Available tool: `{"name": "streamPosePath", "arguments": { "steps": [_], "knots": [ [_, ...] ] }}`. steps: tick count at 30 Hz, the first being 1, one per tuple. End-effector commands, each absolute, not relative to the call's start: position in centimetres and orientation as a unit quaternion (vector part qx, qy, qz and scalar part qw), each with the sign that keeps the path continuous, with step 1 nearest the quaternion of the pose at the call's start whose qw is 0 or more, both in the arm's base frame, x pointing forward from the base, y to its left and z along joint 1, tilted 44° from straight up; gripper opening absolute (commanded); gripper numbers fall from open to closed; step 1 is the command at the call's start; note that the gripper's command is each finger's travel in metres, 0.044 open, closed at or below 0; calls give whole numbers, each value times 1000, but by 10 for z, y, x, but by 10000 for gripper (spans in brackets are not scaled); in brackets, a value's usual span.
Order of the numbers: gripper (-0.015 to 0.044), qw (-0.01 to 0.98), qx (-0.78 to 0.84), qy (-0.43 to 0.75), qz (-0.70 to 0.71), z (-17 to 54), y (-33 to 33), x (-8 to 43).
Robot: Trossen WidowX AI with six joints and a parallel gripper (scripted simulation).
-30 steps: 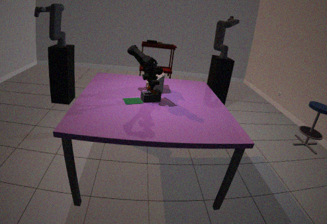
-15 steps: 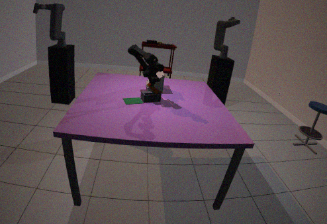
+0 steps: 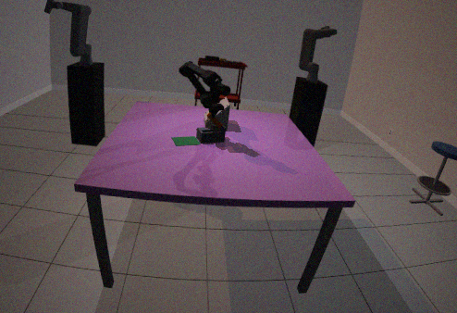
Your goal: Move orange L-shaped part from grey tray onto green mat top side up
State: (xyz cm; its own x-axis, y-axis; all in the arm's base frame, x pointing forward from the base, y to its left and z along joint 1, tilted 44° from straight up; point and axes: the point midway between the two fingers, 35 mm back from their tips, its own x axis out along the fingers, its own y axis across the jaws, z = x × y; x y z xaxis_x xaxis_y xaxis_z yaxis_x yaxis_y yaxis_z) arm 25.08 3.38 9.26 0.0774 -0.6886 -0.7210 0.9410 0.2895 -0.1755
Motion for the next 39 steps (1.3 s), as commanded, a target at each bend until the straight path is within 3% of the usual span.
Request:
{"name": "streamPosePath", "arguments": {
  "steps": [1,10,39],
  "knots": [
    [0,712,174,369,-571,94,36,251],
    [0,712,174,369,-571,102,33,252],
    [0,713,173,366,-572,202,-72,288]
  ]
}}
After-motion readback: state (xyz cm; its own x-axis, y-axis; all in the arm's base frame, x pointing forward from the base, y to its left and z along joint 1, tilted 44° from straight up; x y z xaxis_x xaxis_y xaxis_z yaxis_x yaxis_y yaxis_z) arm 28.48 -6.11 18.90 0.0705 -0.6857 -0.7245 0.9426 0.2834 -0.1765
